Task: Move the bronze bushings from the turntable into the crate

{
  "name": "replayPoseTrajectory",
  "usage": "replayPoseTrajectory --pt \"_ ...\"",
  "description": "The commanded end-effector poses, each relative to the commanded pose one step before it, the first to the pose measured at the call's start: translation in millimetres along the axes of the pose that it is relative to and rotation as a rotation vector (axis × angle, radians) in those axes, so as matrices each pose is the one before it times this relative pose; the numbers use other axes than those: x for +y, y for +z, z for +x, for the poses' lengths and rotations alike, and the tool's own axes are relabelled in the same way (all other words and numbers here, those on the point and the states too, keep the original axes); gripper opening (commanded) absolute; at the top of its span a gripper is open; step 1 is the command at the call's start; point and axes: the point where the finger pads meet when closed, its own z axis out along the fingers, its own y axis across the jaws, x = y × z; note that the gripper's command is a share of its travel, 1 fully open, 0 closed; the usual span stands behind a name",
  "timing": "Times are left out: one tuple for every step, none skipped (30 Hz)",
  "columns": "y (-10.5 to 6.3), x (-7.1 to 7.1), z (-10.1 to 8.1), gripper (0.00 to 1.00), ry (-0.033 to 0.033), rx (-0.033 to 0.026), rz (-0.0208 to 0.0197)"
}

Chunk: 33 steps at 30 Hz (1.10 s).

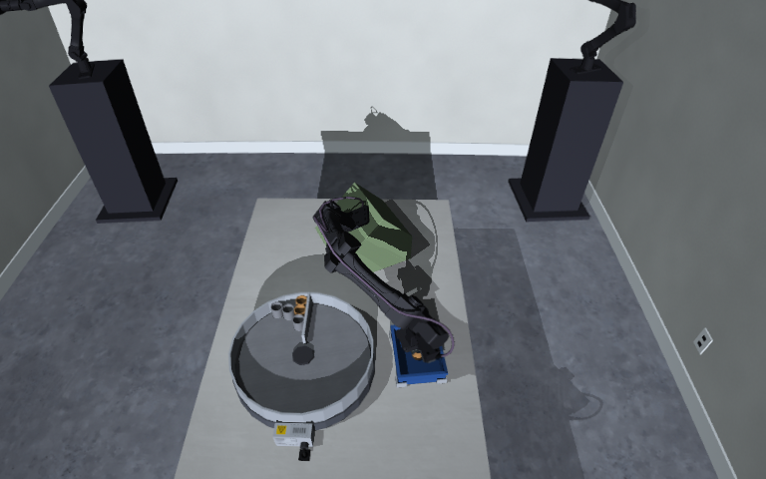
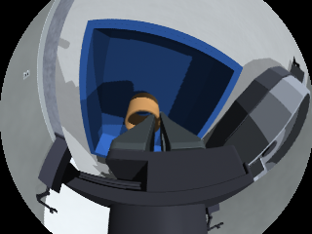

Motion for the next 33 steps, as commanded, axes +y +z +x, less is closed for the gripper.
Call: replayPoseTrajectory --pt "-29.3 -2.53 -21.83 0.0 0.02922 -0.08289 -0.00908" --pt "0.0 0.0 0.0 0.0 0.0 0.0 0.0" --pt "0.0 0.0 0.0 0.0 0.0 0.0 0.0" --pt "0.0 0.0 0.0 0.0 0.0 0.0 0.0" --pt "0.0 0.0 0.0 0.0 0.0 0.0 0.0" --pt "0.0 0.0 0.0 0.0 0.0 0.0 0.0" --pt "0.0 0.0 0.0 0.0 0.0 0.0 0.0" --pt "0.0 0.0 0.0 0.0 0.0 0.0 0.0" --pt "0.0 0.0 0.0 0.0 0.0 0.0 0.0" --pt "0.01 0.01 0.0 0.0 -0.00002 0.0 0.0" --pt "0.07 0.04 -0.01 0.0 -0.00011 -0.00002 0.00001" --pt "0.17 0.09 -0.02 0.0 -0.00024 -0.00005 0.00002" --pt "0.29 0.16 -0.03 0.0 -0.00031 -0.00009 0.00003" --pt "0.44 0.21 0.11 0.0 -0.00085 0.00041 0.00015" --pt "0.59 0.26 0.22 0.0 -0.00129 0.00086 0.00025" --pt "0.73 0.33 0.28 0.0 -0.00149 0.00107 0.00031" --pt "0.87 0.39 0.33 0.0 -0.00164 0.00127 0.00037" --pt "0.0 0.0 0.0 0.0 0.0 0.0 0.0" --pt "0.0 0.0 0.0 0.0 0.0 0.0 0.0" --pt "0.99 0.44 0.38 0.0 0.00071 0.00144 0.00042" --pt "1.08 0.48 0.41 0.0 -0.00315 0.00157 0.00045" --pt "1.14 0.51 0.44 0.0 -0.00247 0.00166 0.00047" --pt "1.17 0.52 0.45 0.0 -0.00166 0.00171 0.00049" --pt "1.17 0.52 0.45 0.0 -0.00166 0.00171 0.00048" --pt "1.14 0.51 0.44 0.0 -0.00161 0.00167 0.00046" --pt "1.08 0.48 0.42 0.0 -0.00152 0.00157 0.00044" --pt "0.99 0.44 0.38 0.0 -0.00139 0.00144 0.0004" --pt "0.87 0.39 0.34 0.0 -0.00123 0.00127 0.00035" --pt "0.74 0.34 0.29 0.0 -0.00064 0.00108 0.00025" --pt "-1.42 -1.29 -1.07 0.0 0.0036 -0.00307 -0.00124" --pt "0.12 0.13 -0.01 0.0 0.00036 0.00019 -0.00106" --pt "-1.76 -1.58 -1.23 0.0 0.0041 -0.00371 -0.00062" --pt "-0.38 -0.37 -0.29 0.0 0.00122 -0.00085 -0.00017"
